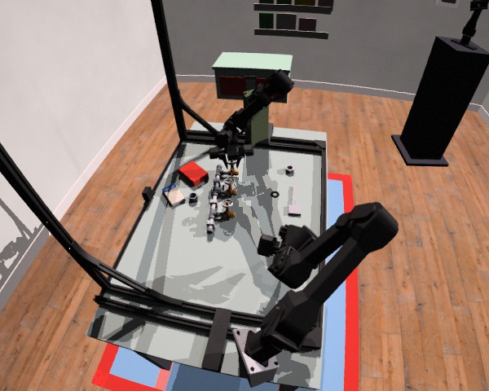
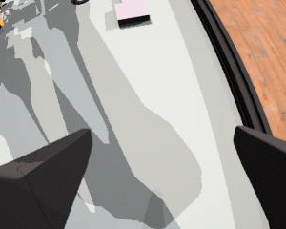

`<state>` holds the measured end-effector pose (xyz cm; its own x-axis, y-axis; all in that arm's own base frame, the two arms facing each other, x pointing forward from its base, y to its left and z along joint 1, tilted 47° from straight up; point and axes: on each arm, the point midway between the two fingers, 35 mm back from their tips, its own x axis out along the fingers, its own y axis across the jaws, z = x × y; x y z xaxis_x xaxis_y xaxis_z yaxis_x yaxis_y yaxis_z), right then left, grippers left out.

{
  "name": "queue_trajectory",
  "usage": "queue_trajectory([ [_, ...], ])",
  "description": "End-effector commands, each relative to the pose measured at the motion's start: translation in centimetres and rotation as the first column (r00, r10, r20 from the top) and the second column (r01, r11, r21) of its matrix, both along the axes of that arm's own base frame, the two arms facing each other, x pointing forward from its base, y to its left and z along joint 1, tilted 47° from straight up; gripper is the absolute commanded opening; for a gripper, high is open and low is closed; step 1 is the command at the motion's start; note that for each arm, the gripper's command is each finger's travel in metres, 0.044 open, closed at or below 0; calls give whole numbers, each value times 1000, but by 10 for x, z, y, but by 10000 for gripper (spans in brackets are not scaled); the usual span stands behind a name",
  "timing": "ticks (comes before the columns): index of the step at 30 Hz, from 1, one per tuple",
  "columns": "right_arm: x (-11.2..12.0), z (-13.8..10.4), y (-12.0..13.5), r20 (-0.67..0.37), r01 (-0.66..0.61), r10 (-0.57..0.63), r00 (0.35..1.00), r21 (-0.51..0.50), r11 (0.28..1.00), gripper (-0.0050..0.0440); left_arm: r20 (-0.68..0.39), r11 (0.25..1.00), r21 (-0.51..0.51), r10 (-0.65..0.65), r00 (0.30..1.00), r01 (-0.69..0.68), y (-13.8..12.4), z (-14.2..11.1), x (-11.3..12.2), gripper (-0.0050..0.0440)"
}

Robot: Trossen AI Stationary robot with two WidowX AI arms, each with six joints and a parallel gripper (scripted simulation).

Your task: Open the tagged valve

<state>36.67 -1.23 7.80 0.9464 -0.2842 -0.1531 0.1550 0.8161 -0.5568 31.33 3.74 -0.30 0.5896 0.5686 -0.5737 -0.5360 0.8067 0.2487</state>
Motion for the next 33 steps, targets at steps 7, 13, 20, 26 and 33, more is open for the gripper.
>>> queue_trajectory([
  [7, 0, 0, 0, 0, 0, 0, 1000, 0, 1000, 400, 194, 948, -252, 246, 950, -194, 0, 0, 0, 0],
  [13, 0, 0, 0, 0, 0, 0, 1000, 0, 1000, 400, 179, 956, -231, 224, 958, -180, 0, 0, 0, 72],
  [20, 0, 0, 0, 0, 0, 0, 1000, 0, 1000, 400, 179, 956, -231, 224, 958, -180, 0, 0, 0, 240],
  [26, 0, 0, 0, 0, 0, 0, 1000, 0, 1000, 400, 179, 956, -231, 224, 958, -180, 0, 0, 0, 360],
  [33, 0, 0, 0, 0, 0, 0, 1000, 0, 1000, 400, 31, 999, -34, 33, 999, -32, 0, 0, 0, 400],
])
